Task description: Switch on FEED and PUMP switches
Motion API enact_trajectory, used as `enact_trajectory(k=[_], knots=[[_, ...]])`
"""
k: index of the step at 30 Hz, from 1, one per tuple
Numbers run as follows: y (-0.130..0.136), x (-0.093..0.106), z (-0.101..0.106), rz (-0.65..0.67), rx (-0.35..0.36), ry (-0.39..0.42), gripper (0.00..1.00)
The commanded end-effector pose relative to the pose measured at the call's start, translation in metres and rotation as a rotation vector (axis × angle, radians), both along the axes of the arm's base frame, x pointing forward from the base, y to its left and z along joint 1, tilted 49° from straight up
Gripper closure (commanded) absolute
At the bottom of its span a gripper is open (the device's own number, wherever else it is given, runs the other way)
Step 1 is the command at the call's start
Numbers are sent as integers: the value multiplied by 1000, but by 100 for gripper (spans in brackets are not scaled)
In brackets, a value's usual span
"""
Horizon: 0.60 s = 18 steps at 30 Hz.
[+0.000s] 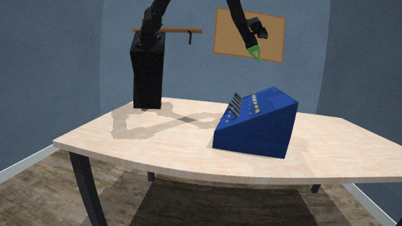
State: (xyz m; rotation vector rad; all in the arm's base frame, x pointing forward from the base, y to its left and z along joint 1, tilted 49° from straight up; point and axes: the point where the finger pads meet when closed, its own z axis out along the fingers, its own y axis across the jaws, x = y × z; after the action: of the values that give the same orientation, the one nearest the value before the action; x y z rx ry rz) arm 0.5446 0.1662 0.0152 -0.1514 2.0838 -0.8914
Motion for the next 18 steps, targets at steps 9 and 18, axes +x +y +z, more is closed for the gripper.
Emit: enact_trajectory(k=[9, 18], knots=[[-16, 9, -22, -1, -26, 37, 0], [-34, 29, -35, -1, -29, 38, 0]])
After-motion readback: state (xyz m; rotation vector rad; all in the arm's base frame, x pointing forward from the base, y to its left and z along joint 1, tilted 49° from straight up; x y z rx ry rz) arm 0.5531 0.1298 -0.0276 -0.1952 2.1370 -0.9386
